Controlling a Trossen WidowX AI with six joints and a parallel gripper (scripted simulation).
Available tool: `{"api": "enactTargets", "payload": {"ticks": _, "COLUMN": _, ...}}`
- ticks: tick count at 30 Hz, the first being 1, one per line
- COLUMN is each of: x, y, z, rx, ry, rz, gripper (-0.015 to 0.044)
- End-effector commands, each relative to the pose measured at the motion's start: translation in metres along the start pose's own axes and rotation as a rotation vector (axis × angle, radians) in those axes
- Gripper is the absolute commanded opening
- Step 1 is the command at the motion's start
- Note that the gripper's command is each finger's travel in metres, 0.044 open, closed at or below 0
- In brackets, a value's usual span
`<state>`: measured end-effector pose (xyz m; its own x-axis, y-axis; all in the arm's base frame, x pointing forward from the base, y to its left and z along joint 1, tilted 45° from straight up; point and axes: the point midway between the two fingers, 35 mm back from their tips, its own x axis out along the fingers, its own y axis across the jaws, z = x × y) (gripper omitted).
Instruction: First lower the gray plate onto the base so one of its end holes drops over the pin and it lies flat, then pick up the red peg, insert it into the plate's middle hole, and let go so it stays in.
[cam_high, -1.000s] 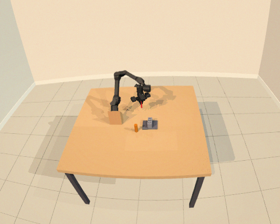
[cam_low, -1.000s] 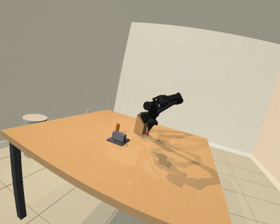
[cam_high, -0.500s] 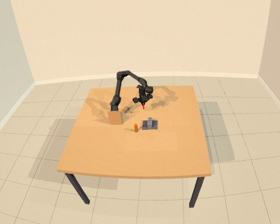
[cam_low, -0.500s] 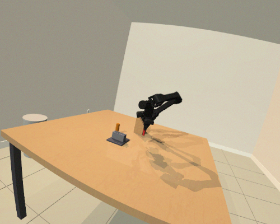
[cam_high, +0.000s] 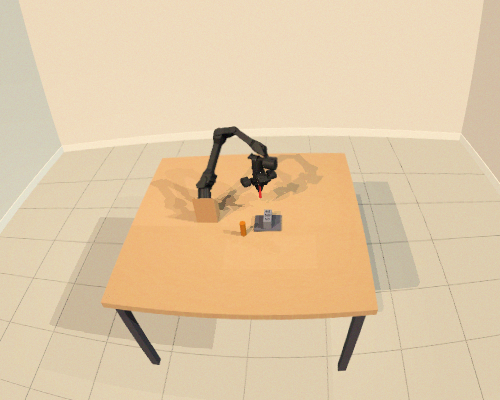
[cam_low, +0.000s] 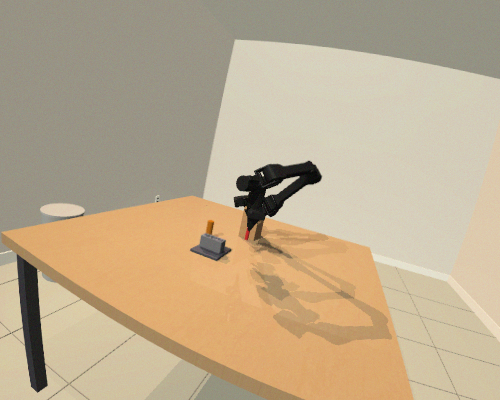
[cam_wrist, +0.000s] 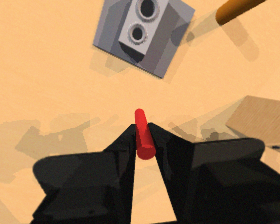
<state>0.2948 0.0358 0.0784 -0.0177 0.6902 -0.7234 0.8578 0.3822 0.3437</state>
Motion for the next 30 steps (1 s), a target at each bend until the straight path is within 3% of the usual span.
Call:
{"api": "enactTargets", "payload": {"ticks": 1, "x": 0.0, "y": 0.0, "z": 0.015, "rx": -0.006, "ry": -0.005, "rz": -0.004, "gripper": 0.0}}
{"api": "enactTargets", "payload": {"ticks": 30, "x": 0.004, "y": -0.01, "z": 0.106, "rx": 0.009, "ry": 0.011, "rz": -0.002, "gripper": 0.0}}
